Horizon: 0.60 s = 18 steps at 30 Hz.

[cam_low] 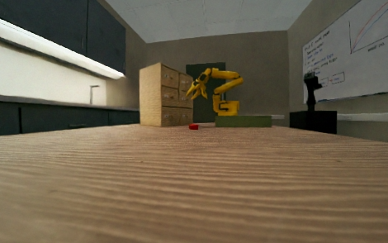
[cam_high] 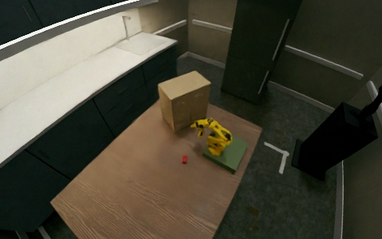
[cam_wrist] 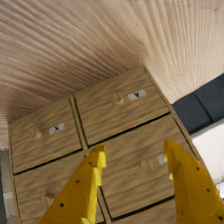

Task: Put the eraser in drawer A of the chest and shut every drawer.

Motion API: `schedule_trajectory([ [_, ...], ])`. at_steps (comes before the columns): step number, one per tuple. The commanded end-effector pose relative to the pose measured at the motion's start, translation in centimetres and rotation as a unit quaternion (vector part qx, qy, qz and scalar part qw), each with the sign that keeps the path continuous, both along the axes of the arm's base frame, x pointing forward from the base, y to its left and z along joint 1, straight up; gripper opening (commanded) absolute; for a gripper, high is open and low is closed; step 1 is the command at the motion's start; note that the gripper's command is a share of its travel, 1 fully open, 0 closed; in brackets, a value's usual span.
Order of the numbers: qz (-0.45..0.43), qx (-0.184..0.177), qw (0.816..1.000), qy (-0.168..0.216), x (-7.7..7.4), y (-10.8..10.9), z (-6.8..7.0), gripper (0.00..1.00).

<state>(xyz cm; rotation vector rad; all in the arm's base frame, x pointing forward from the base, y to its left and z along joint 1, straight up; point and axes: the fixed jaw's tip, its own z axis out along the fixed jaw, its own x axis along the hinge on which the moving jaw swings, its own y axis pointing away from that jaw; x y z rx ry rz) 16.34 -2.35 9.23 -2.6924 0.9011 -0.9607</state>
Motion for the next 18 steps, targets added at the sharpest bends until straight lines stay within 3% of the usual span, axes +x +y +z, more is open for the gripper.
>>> schedule_trajectory([
  [1, -0.045, 0.030, 0.998, -0.016, 0.15, -0.18, 0.38, 0.21],
  [9, -0.104, 0.076, 0.991, -0.021, 0.08, -0.17, 0.33, 0.21],
  [18, -0.191, 0.144, 0.971, -0.029, 0.00, -0.14, 0.26, 0.21],
])
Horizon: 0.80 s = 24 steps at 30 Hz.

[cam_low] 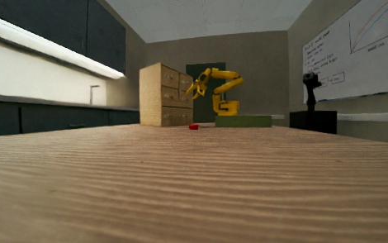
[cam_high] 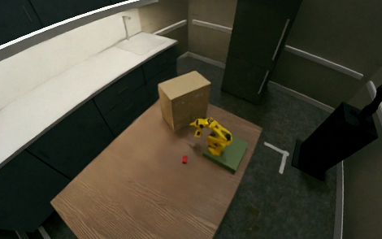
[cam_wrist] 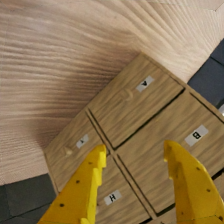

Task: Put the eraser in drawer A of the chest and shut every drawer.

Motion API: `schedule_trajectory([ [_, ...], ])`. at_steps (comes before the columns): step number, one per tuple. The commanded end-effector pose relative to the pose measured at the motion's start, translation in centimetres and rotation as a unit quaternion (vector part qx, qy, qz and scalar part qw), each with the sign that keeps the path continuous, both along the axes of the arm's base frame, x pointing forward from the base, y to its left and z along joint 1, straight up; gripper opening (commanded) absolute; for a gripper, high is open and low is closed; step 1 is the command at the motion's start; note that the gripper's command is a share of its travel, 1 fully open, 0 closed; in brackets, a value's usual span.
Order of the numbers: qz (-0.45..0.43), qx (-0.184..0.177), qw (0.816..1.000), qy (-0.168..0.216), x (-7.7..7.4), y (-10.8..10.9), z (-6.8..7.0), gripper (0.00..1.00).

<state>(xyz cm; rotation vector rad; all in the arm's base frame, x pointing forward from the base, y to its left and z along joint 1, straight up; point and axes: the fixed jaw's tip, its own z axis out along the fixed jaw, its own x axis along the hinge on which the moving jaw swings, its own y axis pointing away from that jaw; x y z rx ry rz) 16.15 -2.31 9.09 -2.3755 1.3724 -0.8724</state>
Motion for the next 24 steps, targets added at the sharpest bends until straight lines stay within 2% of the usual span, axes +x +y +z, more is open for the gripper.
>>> schedule_trajectory([
  [1, -0.046, 0.030, 0.998, -0.017, 0.17, -0.17, 0.40, 0.21],
  [10, -0.114, 0.084, 0.990, -0.023, 0.13, -0.13, 0.36, 0.21],
  [22, -0.229, 0.173, 0.957, -0.034, 0.10, -0.04, 0.32, 0.21],
  [24, -0.229, 0.173, 0.957, -0.034, 0.10, -0.04, 0.32, 0.21],
])
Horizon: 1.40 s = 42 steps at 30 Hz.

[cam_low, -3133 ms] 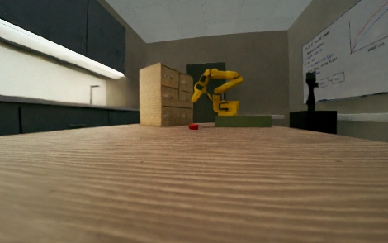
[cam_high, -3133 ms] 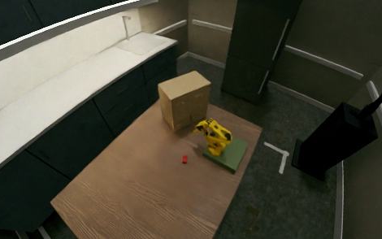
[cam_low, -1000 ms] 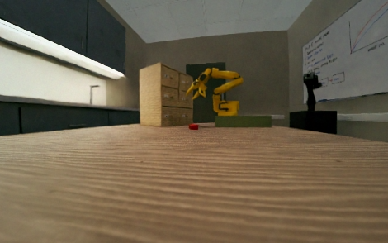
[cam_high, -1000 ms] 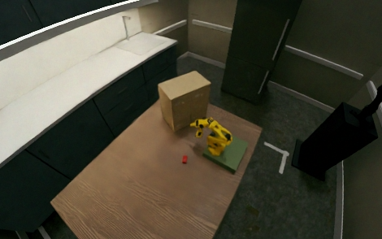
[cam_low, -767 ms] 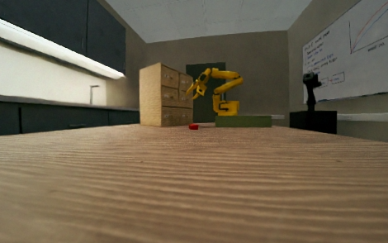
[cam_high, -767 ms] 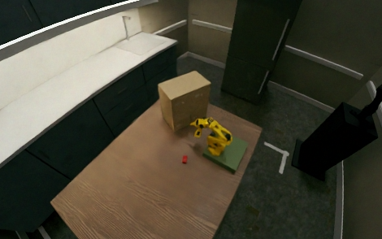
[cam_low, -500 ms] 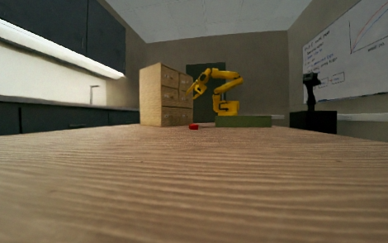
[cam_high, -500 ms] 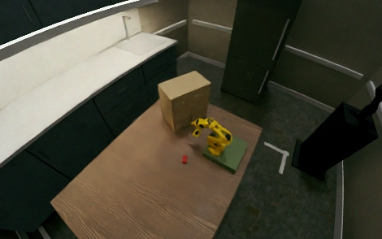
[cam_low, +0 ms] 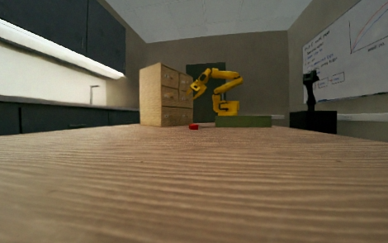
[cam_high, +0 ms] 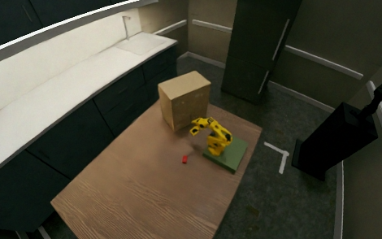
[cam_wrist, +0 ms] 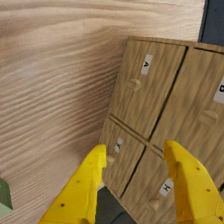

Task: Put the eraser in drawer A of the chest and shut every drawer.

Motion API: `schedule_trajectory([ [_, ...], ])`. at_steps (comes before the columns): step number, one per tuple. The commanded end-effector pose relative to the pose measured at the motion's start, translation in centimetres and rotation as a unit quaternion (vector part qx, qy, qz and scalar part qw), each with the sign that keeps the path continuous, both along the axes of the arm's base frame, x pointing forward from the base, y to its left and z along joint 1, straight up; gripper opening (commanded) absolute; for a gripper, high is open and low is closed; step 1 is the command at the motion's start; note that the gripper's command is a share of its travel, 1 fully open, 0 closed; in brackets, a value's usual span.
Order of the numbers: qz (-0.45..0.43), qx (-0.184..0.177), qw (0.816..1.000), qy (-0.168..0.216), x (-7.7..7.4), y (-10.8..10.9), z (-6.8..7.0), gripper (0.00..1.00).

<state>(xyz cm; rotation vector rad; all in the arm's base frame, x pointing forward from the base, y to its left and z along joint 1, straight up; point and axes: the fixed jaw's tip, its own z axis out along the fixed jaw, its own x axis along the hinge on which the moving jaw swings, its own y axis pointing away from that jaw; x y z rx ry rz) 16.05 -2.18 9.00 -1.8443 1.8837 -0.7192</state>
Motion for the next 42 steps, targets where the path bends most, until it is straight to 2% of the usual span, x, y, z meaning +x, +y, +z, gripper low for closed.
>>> schedule_trajectory([
  [1, -0.029, 0.018, 0.999, -0.015, 0.21, -0.17, 0.41, 0.21],
  [8, -0.098, 0.071, 0.992, -0.022, 0.22, -0.12, 0.41, 0.21],
  [15, -0.166, 0.123, 0.978, -0.030, 0.25, -0.08, 0.43, 0.21],
  [17, -0.166, 0.123, 0.978, -0.030, 0.25, -0.08, 0.43, 0.21],
  [19, -0.185, 0.138, 0.972, -0.032, 0.26, -0.07, 0.44, 0.21],
  [32, -0.307, 0.232, 0.922, -0.046, 0.36, -0.02, 0.51, 0.21],
  [34, -0.307, 0.232, 0.922, -0.046, 0.36, -0.02, 0.51, 0.21],
  [42, -0.377, 0.288, 0.879, -0.054, 0.45, -0.02, 0.58, 0.21],
])
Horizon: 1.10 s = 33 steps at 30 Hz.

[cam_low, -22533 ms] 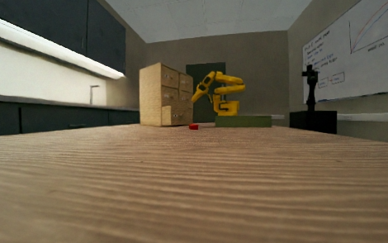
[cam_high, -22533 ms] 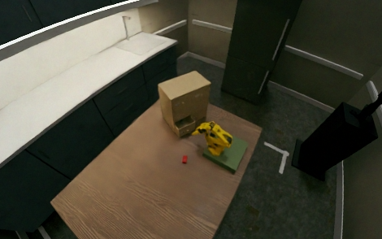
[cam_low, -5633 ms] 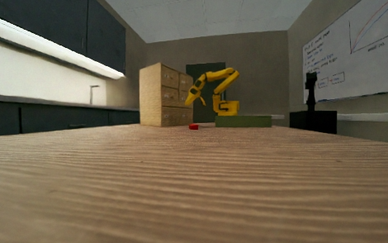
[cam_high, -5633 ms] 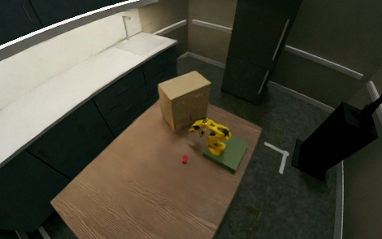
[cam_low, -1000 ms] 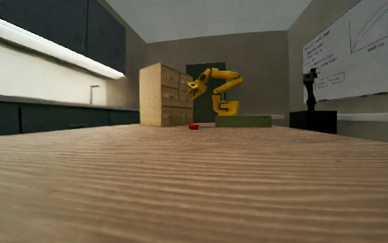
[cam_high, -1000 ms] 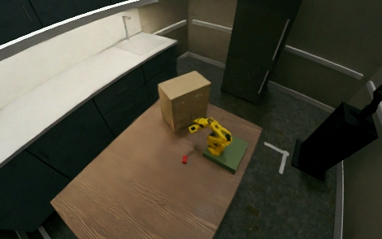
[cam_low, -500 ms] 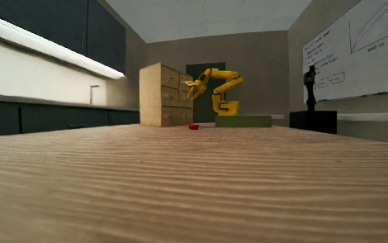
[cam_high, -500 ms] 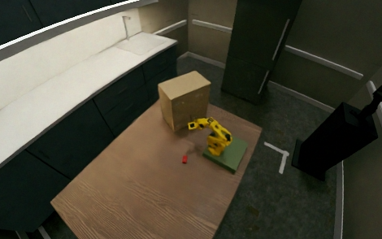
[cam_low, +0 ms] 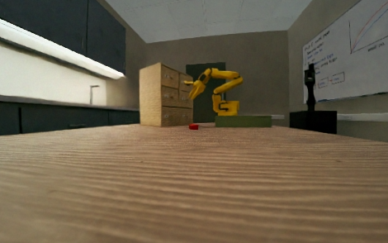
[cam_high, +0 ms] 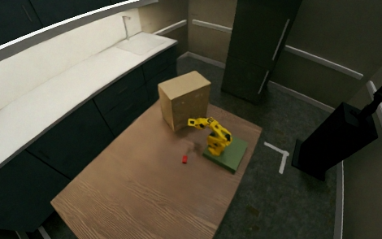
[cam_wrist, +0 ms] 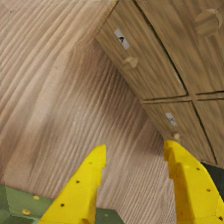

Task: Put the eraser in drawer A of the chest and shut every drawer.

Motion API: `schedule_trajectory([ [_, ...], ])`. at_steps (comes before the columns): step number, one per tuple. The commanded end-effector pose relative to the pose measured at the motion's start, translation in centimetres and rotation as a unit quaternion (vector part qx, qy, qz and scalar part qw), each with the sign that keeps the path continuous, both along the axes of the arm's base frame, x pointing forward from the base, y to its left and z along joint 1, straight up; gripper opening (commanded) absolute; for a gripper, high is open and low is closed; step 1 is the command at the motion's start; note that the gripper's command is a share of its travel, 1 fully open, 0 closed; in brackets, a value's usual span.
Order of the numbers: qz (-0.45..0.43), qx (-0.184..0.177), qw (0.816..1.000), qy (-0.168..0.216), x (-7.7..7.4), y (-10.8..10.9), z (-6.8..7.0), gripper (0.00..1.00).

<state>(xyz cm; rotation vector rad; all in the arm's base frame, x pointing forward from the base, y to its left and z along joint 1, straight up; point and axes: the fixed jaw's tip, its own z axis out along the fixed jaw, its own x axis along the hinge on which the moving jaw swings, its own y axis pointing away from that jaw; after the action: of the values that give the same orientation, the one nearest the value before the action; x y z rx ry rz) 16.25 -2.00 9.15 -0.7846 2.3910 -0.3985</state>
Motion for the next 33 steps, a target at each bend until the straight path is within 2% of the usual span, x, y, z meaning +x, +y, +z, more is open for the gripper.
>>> schedule_trajectory([
  [1, -0.045, 0.030, 0.998, -0.017, 0.25, -0.20, 0.44, 0.21],
  [7, -0.104, 0.075, 0.991, -0.025, 0.33, -0.21, 0.50, 0.21],
  [9, -0.104, 0.075, 0.991, -0.025, 0.33, -0.21, 0.50, 0.21],
  [13, -0.143, 0.105, 0.984, -0.030, 0.38, -0.23, 0.55, 0.21],
  [24, -0.248, 0.186, 0.950, -0.044, 0.53, -0.33, 0.68, 0.21],
  [26, -0.248, 0.186, 0.950, -0.044, 0.53, -0.33, 0.68, 0.21],
  [33, -0.300, 0.227, 0.925, -0.051, 0.61, -0.40, 0.75, 0.21],
])
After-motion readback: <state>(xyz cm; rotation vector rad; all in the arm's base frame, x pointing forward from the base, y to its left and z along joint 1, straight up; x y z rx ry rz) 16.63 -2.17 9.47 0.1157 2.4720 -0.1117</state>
